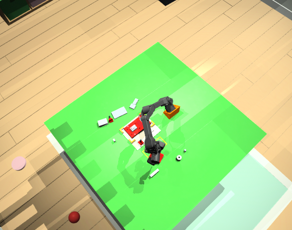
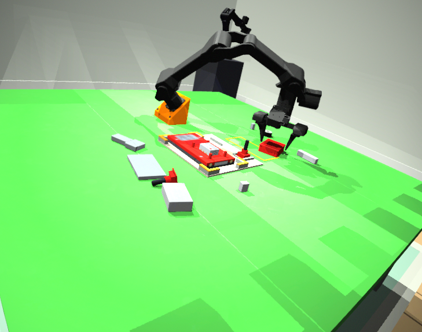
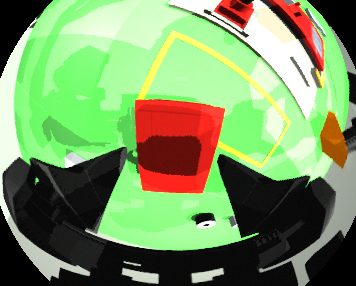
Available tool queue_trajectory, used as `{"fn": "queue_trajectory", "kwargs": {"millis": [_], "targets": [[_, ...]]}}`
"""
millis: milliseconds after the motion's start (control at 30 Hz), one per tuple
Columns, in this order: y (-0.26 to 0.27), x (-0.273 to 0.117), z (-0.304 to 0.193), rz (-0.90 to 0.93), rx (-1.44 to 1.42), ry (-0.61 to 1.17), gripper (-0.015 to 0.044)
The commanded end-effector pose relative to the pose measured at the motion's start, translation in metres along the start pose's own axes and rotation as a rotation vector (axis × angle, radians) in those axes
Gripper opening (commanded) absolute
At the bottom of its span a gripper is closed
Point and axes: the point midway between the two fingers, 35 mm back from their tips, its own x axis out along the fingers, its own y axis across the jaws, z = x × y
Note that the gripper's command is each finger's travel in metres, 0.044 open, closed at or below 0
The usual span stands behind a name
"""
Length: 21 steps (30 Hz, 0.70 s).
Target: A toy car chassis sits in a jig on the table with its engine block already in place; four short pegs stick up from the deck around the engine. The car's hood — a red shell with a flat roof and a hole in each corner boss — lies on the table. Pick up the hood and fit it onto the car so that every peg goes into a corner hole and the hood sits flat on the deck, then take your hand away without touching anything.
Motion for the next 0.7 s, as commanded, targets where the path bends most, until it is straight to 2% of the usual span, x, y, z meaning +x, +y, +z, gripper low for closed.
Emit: {"fn": "queue_trajectory", "kwargs": {"millis": [0, 600, 667], "targets": [[-0.002, 0.0057, -0.0002, -0.007, -0.008, -0.006, 0.044], [-0.0022, 0.0123, -0.0001, -0.007, -0.008, -0.006, 0.044], [-0.0006, 0.0088, 0.0002, -0.002, 0.0, -0.001, 0.0387]]}}
